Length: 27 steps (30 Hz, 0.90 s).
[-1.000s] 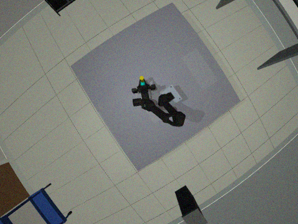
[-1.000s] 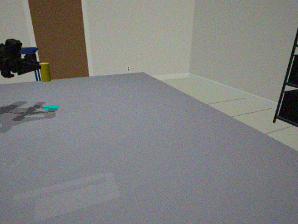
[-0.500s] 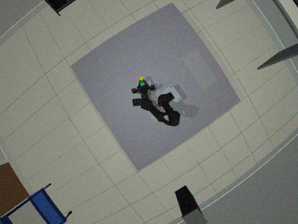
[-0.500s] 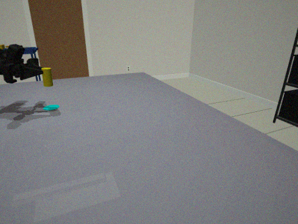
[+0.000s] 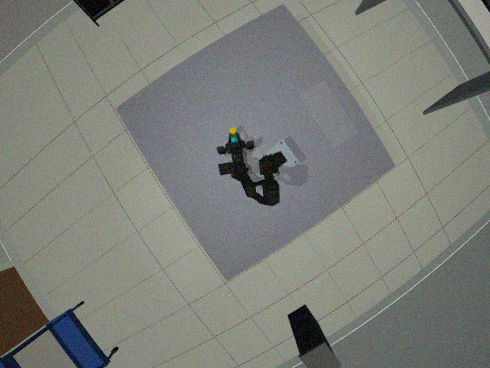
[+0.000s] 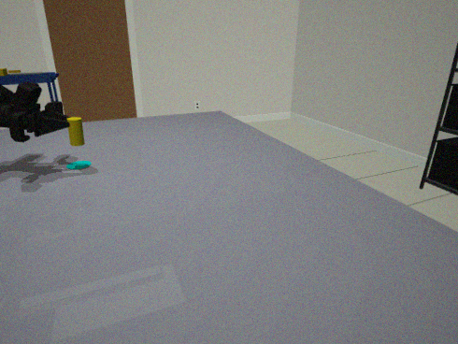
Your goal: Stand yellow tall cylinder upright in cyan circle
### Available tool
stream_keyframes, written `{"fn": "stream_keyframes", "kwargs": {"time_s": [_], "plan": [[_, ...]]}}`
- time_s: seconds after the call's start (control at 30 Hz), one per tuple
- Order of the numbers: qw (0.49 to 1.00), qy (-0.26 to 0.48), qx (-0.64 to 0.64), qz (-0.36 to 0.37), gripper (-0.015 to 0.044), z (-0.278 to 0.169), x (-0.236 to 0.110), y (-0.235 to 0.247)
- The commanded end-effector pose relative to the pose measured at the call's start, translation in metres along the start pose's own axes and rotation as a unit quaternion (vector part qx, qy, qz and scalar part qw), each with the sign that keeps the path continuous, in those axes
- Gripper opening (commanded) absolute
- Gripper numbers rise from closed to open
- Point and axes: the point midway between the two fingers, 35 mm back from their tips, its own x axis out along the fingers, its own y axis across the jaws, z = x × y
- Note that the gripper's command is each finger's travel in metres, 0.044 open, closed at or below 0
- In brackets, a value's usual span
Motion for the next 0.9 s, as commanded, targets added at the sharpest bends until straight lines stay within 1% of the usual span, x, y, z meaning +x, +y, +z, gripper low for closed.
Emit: {"fn": "stream_keyframes", "kwargs": {"time_s": [0.0,0.87], "plan": [[1.000,-0.004,0.001,0.001,0.0105,-0.007,0.000,-0.001],[1.000,-0.003,-0.004,0.005,0.0105,-0.055,0.000,-0.005]]}}
